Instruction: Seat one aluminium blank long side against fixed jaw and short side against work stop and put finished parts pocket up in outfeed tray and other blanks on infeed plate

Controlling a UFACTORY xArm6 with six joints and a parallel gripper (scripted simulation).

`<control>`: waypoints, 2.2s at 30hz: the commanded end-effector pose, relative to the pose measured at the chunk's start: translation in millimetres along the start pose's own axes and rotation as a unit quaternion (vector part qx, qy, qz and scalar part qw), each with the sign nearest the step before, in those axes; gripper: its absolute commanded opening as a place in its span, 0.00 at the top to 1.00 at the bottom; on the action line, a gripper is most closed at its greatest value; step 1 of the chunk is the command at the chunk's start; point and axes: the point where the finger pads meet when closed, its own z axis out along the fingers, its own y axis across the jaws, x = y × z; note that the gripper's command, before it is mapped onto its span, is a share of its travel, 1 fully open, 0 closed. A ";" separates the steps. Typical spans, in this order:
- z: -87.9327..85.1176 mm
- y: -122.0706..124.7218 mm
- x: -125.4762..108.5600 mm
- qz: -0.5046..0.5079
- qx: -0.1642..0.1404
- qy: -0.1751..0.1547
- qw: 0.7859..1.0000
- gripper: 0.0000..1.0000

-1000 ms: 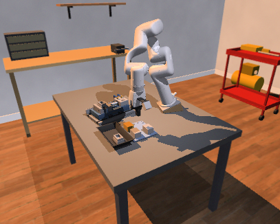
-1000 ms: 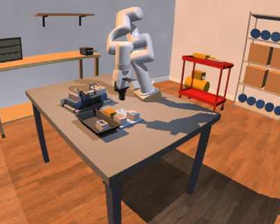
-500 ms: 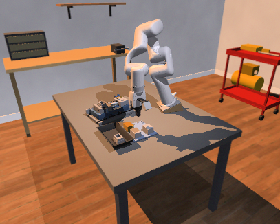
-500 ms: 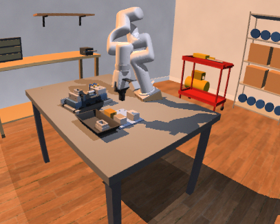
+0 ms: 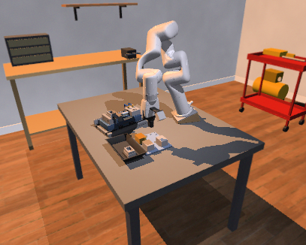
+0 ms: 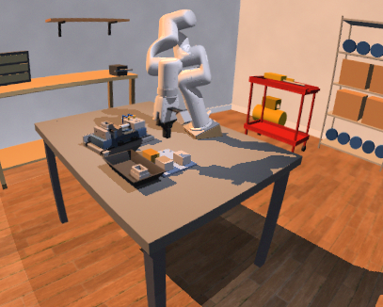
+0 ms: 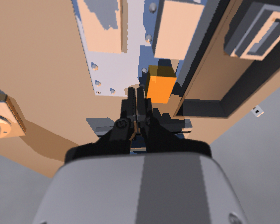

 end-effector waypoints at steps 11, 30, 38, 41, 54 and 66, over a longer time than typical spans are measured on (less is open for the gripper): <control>-1.1 1.2 0.4 0.000 -0.002 0.001 1.000 1.00; -15.3 1.2 0.4 0.000 -0.002 0.001 1.000 1.00; -30.8 1.1 0.4 0.000 -0.002 0.001 1.000 1.00; -39.4 1.1 0.4 0.000 -0.002 0.001 1.000 1.00; -66.0 1.0 0.3 0.000 -0.002 0.001 1.000 1.00; -71.5 8.0 0.3 0.000 -0.001 0.001 1.000 1.00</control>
